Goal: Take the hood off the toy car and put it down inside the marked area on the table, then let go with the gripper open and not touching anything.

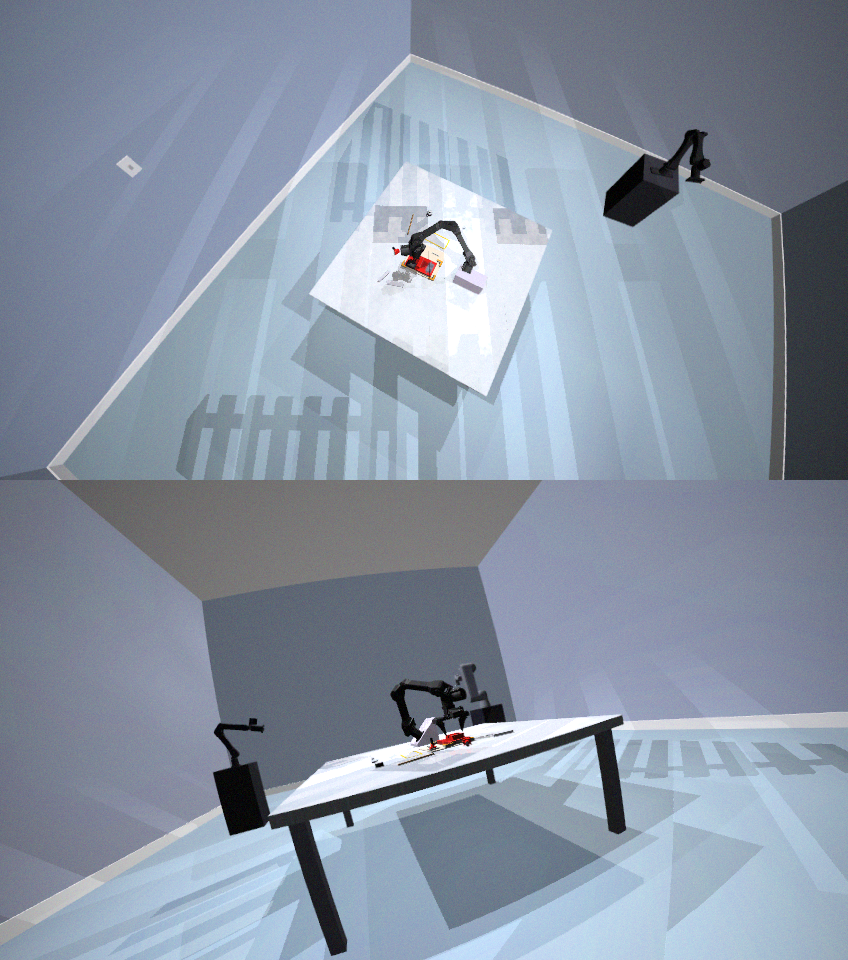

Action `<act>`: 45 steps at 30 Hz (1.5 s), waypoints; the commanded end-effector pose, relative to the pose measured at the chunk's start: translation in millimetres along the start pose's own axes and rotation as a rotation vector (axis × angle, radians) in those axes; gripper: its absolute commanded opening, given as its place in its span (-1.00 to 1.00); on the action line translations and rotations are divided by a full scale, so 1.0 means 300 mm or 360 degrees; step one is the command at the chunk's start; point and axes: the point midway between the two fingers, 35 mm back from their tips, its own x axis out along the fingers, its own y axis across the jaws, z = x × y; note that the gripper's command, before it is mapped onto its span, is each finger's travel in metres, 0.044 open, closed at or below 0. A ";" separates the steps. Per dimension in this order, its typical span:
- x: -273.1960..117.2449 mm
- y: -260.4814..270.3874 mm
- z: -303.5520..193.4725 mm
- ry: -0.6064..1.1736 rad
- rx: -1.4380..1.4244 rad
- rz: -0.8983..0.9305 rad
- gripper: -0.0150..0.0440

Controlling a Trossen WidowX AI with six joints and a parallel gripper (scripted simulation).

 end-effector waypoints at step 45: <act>0.048 -0.001 0.000 -0.0001 0.0000 -0.0001 0.33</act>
